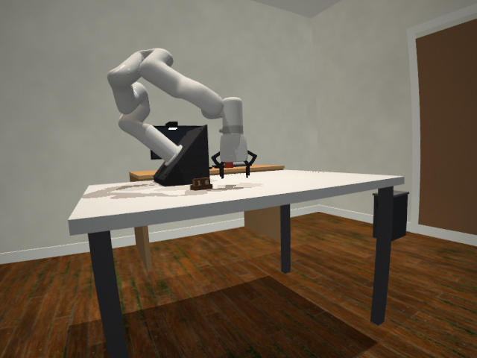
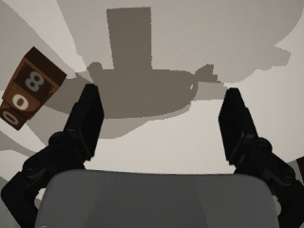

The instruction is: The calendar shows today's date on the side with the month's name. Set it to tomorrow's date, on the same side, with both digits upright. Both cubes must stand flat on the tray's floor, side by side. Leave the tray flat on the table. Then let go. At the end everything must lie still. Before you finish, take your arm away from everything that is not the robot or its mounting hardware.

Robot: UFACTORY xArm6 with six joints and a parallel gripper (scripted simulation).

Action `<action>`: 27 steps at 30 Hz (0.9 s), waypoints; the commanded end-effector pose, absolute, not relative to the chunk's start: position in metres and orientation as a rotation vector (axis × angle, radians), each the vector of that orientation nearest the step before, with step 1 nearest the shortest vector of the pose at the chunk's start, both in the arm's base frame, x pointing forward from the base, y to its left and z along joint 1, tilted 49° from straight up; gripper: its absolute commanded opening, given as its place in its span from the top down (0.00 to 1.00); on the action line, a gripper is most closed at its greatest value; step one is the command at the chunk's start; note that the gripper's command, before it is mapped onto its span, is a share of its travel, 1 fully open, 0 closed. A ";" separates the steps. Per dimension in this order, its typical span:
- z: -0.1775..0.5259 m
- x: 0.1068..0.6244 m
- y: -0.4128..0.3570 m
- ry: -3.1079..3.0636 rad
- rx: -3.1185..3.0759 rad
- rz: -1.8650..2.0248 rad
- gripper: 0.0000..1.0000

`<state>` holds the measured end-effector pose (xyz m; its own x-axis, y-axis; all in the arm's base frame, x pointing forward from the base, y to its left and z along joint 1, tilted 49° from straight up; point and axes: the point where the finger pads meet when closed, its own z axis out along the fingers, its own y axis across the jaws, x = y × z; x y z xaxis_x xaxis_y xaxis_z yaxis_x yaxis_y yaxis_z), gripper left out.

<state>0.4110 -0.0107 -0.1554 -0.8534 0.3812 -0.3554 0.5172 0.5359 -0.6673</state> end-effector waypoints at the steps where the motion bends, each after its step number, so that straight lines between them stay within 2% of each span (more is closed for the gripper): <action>1: -0.155 0.412 -0.009 2.603 0.768 -1.211 0.00; 27: -0.149 0.413 -0.003 2.603 0.768 -1.211 0.00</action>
<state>0.4114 -0.0076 -0.1527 -0.8535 0.3811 -0.3555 0.5173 0.5360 -0.6672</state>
